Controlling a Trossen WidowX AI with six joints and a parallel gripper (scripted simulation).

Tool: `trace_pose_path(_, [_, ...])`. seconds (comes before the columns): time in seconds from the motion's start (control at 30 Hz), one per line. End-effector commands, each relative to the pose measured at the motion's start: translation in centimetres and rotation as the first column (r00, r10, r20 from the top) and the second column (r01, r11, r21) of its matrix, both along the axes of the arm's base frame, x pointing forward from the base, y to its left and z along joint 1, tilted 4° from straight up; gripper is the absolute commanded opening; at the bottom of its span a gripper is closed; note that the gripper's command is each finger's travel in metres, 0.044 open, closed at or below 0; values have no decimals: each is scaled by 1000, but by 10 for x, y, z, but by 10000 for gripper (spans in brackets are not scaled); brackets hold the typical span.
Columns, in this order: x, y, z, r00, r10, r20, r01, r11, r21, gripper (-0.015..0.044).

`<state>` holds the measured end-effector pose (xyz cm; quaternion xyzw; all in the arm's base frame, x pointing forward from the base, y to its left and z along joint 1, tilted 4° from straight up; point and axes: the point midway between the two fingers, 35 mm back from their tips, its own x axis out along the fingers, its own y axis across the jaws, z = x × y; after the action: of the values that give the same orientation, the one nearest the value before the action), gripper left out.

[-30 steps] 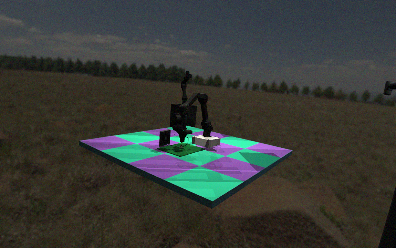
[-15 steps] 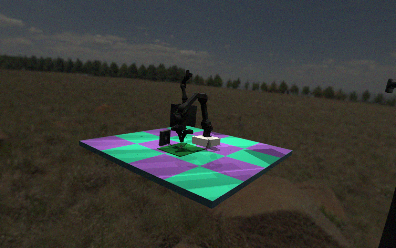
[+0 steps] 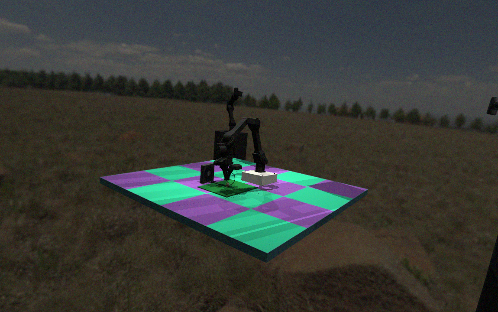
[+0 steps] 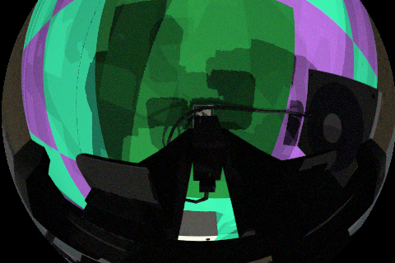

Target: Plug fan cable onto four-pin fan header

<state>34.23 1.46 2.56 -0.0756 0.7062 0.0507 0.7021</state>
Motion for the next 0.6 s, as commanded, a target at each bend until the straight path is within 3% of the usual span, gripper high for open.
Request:
trace_pose_path(0.0, [-4,-1,-13,1000,2,-16,-2,1000,-6,0])
trace_pose_path(0.57, [-7,-1,-13,1000,-5,-16,5,1000,-6,0])
